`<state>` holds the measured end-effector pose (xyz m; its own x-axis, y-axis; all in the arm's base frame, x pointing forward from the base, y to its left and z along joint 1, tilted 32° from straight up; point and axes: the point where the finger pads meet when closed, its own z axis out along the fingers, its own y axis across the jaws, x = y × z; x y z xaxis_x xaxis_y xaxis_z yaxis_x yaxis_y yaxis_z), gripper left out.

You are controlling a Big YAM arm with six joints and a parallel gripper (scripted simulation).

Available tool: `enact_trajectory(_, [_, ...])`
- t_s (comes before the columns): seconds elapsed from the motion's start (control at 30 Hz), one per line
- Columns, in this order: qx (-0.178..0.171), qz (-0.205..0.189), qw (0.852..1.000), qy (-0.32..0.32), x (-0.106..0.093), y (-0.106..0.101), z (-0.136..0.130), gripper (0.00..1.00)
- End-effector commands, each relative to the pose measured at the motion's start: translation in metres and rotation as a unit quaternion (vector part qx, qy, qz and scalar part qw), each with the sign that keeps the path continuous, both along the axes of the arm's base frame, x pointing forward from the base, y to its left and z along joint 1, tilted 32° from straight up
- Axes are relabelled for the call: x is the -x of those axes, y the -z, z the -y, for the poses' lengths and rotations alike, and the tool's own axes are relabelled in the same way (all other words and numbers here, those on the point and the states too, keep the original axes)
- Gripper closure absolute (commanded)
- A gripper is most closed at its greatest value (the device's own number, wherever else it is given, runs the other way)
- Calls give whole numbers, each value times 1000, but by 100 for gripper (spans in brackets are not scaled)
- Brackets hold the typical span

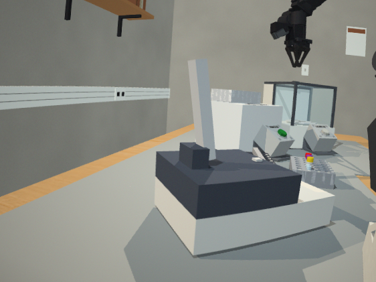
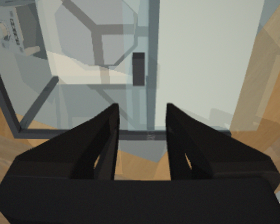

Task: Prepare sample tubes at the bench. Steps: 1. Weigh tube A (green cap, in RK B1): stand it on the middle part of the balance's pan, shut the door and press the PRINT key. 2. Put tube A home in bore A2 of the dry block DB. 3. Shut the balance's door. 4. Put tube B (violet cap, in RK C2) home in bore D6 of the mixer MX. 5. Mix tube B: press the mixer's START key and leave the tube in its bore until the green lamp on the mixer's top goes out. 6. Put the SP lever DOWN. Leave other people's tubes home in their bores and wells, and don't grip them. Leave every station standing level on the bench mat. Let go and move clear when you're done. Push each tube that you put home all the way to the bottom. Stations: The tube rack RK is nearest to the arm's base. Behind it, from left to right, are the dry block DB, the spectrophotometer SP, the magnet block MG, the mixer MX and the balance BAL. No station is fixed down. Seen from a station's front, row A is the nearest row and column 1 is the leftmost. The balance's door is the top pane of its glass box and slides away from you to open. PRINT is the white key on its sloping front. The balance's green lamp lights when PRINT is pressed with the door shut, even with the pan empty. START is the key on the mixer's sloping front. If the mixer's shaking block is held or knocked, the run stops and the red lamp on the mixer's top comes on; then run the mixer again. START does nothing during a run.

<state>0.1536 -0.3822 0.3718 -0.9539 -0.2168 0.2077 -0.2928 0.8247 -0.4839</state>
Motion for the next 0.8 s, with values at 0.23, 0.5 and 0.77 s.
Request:
enact_trajectory(0.23, [16,9,1000,0,-2,-17,1,70])
enact_trajectory(0.5, [16,9,1000,0,-2,-17,1,70])
enact_trajectory(0.77, [0,-2,1000,1,2,12,11,70])
